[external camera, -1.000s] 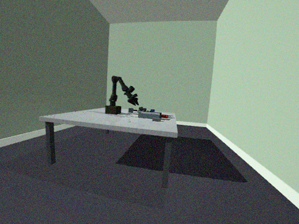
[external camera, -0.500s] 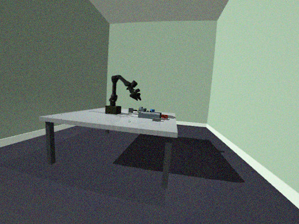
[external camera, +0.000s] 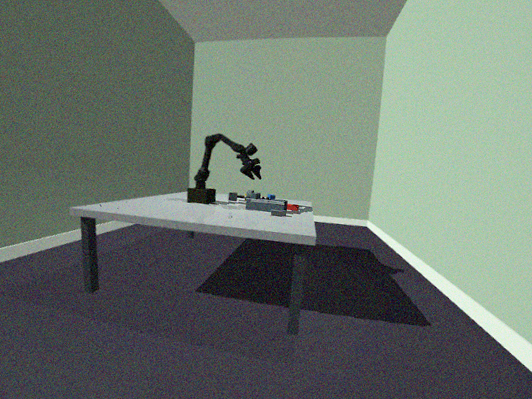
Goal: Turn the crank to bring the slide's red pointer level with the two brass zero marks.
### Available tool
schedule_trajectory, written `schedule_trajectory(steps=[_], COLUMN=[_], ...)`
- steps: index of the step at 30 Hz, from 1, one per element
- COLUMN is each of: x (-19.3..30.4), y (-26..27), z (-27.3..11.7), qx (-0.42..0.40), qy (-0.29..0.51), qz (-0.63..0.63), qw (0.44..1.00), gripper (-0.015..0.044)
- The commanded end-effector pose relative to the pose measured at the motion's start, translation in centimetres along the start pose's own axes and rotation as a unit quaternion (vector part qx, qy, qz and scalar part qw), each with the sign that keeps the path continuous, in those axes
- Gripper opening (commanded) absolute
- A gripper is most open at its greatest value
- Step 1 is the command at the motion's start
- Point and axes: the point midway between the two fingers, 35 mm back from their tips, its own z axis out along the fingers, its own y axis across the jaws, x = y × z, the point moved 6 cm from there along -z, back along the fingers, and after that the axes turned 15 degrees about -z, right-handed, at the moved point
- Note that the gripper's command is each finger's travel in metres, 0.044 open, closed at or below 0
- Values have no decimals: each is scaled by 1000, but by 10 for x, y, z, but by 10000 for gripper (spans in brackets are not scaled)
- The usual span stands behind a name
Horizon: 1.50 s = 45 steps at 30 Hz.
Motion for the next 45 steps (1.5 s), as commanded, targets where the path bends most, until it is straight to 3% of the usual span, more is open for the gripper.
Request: schedule_trajectory(steps=[1,14,34,45], x=[-13,7,7,-17], y=[9,20,20,11], z=[12,56,55,15], qx=[7,13,12,8], qy=[14,20,20,17], qz=[14,22,22,15], qw=[1000,999,999,1000], gripper=[440,440,440,440])
